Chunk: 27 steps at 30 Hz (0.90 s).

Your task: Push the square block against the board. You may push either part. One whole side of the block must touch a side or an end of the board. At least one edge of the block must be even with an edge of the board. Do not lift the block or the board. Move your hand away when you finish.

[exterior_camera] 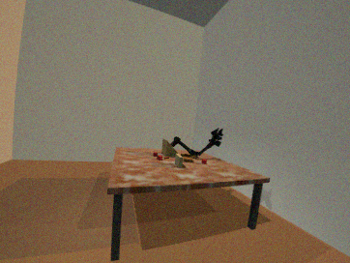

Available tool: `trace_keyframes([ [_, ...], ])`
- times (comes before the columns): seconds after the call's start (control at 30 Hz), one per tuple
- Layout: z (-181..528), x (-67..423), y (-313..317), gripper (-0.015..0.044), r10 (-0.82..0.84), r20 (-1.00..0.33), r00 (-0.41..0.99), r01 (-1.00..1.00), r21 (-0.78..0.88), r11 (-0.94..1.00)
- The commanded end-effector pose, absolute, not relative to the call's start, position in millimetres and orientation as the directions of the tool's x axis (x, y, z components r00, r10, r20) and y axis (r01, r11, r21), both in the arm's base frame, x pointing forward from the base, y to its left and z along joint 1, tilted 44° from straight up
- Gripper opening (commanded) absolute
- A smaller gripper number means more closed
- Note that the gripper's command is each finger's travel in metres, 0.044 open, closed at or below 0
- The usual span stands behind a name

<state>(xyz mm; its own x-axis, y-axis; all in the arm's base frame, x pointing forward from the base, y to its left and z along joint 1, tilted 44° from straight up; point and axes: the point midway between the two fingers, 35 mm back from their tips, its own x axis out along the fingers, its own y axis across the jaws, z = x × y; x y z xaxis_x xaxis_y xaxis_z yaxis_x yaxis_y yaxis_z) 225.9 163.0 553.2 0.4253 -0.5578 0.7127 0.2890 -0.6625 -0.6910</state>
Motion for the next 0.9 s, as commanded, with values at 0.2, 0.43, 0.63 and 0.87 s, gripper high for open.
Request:
trace_keyframes([
  [0.2,562.0,212.3,153.1,0.0216,-0.576,0.702,0.419,0.340,-0.710,-0.617],
  [0.43,586.0,170.9,115.0,0.0032,-0.638,0.653,0.409,0.496,-0.745,-0.445],
  [0.63,600.0,140.5,77.1,0.0000,-0.687,0.596,0.415,0.609,-0.743,-0.277],
  [0.87,610.1,114.0,31.1,0.0000,-0.731,0.523,0.438,0.711,-0.699,-0.074],
])
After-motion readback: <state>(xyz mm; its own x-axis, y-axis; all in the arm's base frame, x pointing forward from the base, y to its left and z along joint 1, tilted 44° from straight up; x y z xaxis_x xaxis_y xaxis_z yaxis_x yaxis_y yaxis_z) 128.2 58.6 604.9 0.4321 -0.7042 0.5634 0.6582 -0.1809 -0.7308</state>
